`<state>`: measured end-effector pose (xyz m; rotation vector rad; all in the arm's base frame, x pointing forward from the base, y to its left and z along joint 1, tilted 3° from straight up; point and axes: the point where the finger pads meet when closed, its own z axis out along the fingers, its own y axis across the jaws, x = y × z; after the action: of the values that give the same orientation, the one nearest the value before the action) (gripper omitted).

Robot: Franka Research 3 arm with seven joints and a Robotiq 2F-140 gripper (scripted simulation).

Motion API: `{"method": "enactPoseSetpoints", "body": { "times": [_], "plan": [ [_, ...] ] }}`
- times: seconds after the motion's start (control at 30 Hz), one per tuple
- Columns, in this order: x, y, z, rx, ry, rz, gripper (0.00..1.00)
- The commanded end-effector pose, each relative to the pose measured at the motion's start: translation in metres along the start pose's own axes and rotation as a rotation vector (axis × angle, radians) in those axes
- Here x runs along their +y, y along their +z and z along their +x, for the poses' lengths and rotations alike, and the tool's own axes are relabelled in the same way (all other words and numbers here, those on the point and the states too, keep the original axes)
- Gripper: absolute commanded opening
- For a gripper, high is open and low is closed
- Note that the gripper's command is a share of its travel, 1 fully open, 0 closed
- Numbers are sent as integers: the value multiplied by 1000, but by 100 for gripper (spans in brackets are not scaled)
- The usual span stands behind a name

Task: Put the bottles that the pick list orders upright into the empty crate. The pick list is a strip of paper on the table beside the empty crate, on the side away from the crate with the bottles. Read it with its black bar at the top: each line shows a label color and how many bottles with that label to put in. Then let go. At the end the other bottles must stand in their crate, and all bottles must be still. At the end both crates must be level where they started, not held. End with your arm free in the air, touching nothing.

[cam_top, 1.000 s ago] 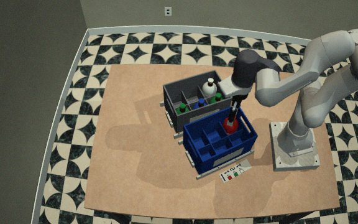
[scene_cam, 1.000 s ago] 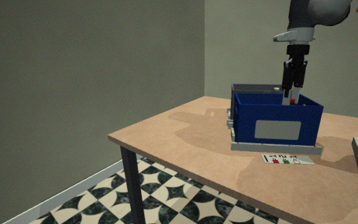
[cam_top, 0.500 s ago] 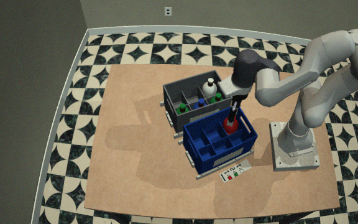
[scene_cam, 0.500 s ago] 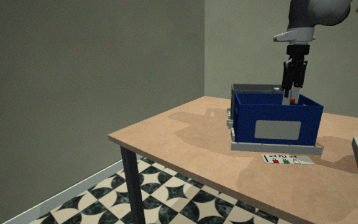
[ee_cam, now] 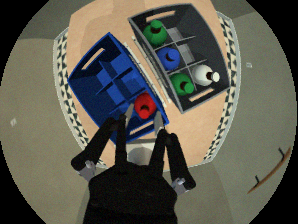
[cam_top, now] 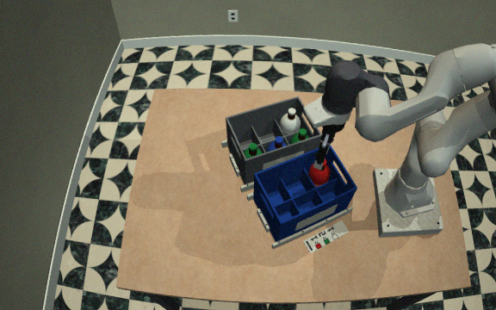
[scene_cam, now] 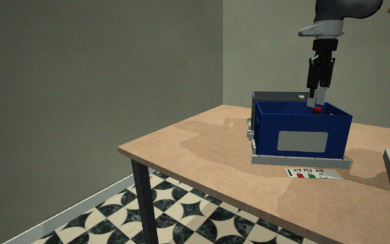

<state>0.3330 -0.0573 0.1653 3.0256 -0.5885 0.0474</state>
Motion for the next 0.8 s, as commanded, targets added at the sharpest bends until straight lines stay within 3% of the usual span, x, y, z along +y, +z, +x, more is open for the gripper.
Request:
{"method": "enactPoseSetpoints", "body": {
  "times": [0.0, 0.5, 0.77],
  "plan": [
    [1, -4, -6, -18, 0, -2, 38],
    [1, -44, -5, -18, 0, -2, 38],
    [1, -54, -5, -18, 0, -2, 38]
  ]
}}
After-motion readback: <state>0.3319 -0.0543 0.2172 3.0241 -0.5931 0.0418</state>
